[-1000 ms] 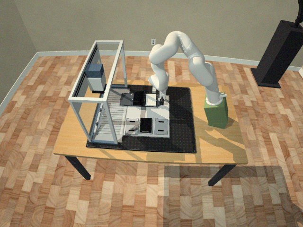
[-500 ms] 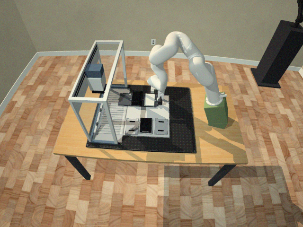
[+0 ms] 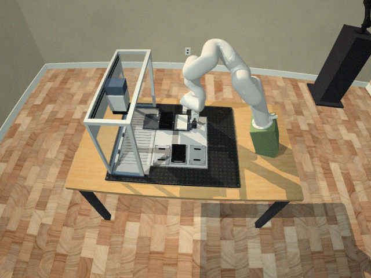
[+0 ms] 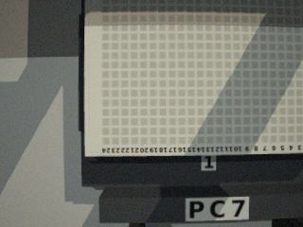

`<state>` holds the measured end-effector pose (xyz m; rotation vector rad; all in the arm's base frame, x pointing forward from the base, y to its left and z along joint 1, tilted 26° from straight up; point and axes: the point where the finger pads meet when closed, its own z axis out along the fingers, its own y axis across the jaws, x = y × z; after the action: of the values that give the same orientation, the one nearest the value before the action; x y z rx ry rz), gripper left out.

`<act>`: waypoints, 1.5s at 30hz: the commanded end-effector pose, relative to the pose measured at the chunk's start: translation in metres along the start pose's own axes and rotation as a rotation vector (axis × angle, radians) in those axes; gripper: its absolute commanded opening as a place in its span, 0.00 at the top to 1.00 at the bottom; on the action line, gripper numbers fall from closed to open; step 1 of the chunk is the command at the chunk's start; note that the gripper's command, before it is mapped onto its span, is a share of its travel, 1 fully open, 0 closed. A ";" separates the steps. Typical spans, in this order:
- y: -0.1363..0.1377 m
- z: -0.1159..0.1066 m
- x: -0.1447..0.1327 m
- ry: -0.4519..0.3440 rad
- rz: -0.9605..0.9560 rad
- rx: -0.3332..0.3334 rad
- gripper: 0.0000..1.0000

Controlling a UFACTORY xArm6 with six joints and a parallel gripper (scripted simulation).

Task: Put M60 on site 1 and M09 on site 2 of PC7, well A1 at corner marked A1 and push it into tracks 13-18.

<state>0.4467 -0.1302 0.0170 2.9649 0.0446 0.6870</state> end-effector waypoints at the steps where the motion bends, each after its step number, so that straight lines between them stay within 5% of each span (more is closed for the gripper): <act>1: 0.000 -0.001 0.005 -0.004 0.000 0.003 0.18; 45: 0.000 -0.001 0.043 -0.004 0.000 0.003 0.18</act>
<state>0.4817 -0.1283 0.0337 2.9671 0.0461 0.6931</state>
